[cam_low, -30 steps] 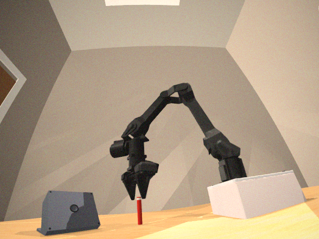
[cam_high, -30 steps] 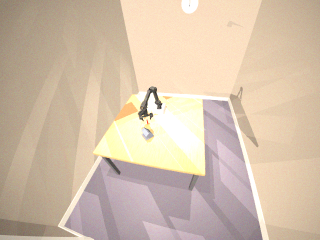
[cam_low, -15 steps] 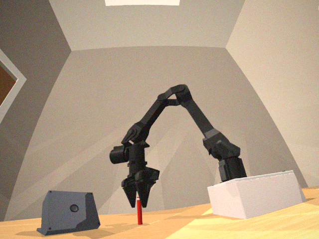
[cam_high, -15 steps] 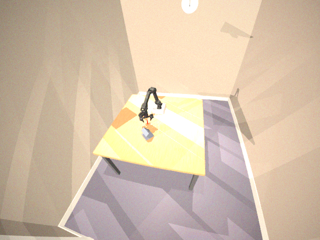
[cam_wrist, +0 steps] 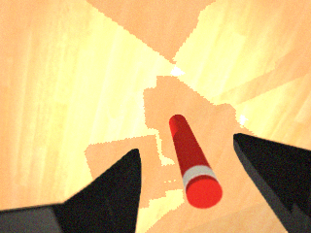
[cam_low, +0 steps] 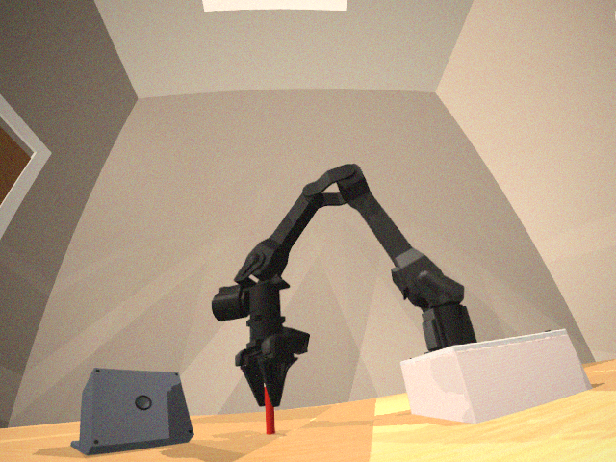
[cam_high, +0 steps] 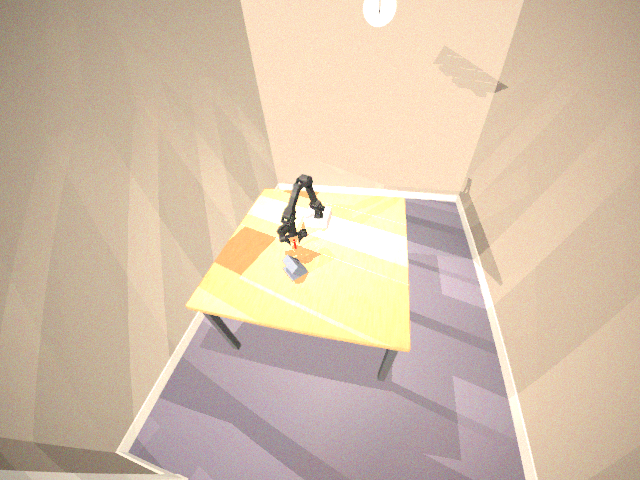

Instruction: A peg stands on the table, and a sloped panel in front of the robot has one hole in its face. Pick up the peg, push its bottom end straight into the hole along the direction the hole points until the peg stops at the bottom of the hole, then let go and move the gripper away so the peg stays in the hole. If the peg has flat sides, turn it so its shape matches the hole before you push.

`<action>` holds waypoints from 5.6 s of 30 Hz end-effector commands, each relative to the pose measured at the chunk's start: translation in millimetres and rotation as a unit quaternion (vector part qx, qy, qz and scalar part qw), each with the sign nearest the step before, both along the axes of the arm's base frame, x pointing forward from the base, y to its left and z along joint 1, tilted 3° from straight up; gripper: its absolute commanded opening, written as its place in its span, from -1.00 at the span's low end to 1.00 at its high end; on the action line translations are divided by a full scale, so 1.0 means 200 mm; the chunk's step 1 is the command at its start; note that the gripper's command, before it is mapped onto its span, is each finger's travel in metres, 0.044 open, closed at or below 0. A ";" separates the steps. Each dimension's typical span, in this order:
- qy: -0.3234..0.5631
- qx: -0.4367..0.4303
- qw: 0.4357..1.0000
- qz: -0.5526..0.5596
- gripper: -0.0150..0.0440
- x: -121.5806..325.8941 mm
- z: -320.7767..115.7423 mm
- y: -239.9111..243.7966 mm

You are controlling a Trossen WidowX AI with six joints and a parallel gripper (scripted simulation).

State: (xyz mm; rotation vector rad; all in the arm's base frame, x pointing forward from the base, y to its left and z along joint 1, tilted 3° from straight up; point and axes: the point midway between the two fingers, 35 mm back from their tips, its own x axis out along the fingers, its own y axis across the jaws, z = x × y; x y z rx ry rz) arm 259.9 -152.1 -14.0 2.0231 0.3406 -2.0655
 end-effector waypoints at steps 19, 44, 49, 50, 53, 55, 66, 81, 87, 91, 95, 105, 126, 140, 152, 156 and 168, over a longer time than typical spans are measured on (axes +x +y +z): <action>0.000 -0.001 1.000 0.000 -0.49 0.01 0.08 -0.01; 0.002 -0.022 0.999 0.029 -0.49 0.04 0.38 0.02; 0.001 -0.036 0.998 0.049 -0.49 0.06 0.37 0.04; 0.001 -0.039 0.998 0.053 -0.49 0.06 0.37 0.04; 0.001 -0.047 0.997 0.064 -0.49 0.07 0.36 0.05; 0.001 -0.052 0.996 0.072 -0.49 0.08 0.36 0.05; 0.000 -0.083 0.990 0.114 -0.49 0.12 0.34 0.08; -0.003 -0.124 0.978 0.170 -0.49 0.18 0.32 0.13; -0.004 -0.141 0.971 0.191 -0.49 0.21 0.32 0.15; -0.005 -0.152 0.967 0.205 -0.49 0.22 0.31 0.16; -0.006 -0.163 0.962 0.219 -0.49 0.24 0.31 0.18; -0.009 -0.190 0.949 0.252 -0.49 0.27 0.30 0.22; -0.016 -0.246 0.916 0.317 -0.49 0.34 0.30 0.31; -0.022 -0.282 0.891 0.356 -0.49 0.39 0.30 0.38; -0.027 -0.313 0.867 0.387 -0.49 0.42 0.31 0.45; -0.029 -0.323 0.859 0.396 -0.49 0.43 0.31 0.47; -0.035 -0.352 0.834 0.423 -0.49 0.45 0.32 0.54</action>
